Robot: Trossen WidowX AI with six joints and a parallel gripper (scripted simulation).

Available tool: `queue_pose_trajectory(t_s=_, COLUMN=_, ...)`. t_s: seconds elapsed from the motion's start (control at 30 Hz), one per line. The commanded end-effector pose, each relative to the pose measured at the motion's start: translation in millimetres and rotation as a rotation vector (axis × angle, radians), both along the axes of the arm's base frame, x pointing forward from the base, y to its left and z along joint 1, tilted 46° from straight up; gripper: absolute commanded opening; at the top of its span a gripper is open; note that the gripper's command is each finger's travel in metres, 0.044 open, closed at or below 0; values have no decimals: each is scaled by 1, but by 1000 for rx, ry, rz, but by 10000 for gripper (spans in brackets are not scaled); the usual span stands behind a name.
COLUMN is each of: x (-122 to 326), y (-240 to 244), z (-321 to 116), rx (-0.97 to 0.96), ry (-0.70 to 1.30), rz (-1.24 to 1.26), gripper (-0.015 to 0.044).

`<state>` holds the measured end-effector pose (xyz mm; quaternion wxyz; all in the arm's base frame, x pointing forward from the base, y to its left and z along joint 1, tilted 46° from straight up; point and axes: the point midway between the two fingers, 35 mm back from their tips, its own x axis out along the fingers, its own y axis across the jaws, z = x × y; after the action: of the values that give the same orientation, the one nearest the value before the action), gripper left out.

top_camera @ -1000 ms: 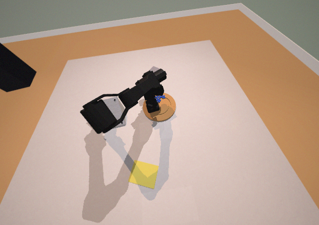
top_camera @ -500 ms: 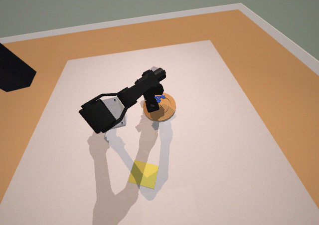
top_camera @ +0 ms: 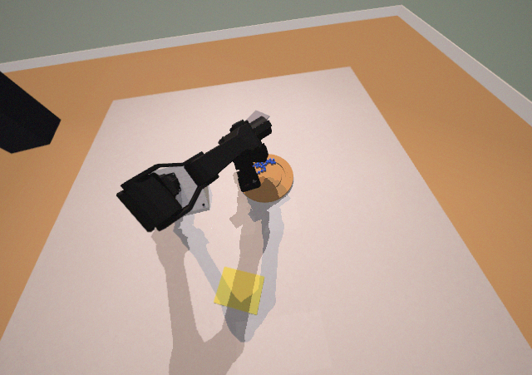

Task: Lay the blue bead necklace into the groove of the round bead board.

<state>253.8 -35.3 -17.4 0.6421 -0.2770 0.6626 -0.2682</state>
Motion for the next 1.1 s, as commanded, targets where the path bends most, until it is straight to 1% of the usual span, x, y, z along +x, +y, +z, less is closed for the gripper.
queue_pose_trajectory(t_s=0.0, x=-2, y=-2, z=-1, rx=0, ry=-1, rz=-1, gripper=0)
queue_pose_trajectory(t_s=0.23, x=-2, y=-7, z=-5, rx=-1, ry=-1, rz=-1, gripper=0)
queue_pose_trajectory(t_s=0.8, x=-1, y=-3, z=-2, rx=2, ry=-2, rz=0, gripper=440)
queue_pose_trajectory(t_s=1.07, x=-1, y=0, z=0, rx=0, ry=-1, rz=-1, gripper=440)
